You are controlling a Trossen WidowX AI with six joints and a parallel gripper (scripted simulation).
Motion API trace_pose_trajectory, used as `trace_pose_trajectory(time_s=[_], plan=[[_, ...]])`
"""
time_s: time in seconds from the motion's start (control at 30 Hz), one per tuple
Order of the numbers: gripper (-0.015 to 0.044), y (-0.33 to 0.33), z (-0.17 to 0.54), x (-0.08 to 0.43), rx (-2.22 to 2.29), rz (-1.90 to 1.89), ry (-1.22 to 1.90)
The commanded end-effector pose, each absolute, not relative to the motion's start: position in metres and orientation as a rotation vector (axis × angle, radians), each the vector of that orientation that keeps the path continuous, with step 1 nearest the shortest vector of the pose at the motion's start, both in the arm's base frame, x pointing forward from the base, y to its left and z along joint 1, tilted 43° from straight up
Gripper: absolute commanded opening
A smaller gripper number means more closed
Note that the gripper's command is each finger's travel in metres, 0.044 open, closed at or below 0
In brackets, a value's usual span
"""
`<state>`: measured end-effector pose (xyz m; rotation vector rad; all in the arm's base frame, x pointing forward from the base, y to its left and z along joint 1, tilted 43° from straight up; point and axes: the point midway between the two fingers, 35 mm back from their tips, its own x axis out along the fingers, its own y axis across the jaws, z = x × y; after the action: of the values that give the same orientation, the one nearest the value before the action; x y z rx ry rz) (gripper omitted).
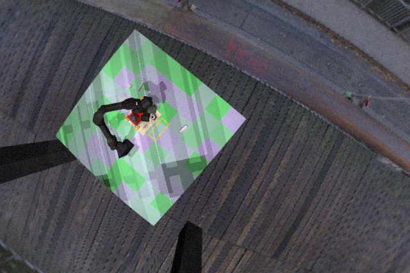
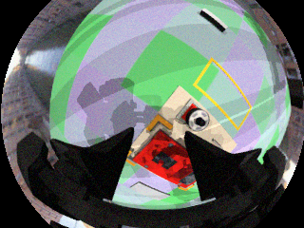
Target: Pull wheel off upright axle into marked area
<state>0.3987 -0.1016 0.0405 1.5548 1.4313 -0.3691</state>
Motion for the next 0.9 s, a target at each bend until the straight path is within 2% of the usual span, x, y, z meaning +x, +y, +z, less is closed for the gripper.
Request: trace_pose_trajectory(time_s=[0.0,0.1,0.63,0.87], plan=[[0.0300,-0.130,0.022,0.355,1.820,-0.697,1.545],[0.0300,-0.138,0.019,0.340,1.910,-0.814,1.575],[0.0300,-0.134,0.023,0.343,1.911,-0.813,1.575],[0.0300,-0.116,0.001,0.349,1.911,-0.813,1.574]])
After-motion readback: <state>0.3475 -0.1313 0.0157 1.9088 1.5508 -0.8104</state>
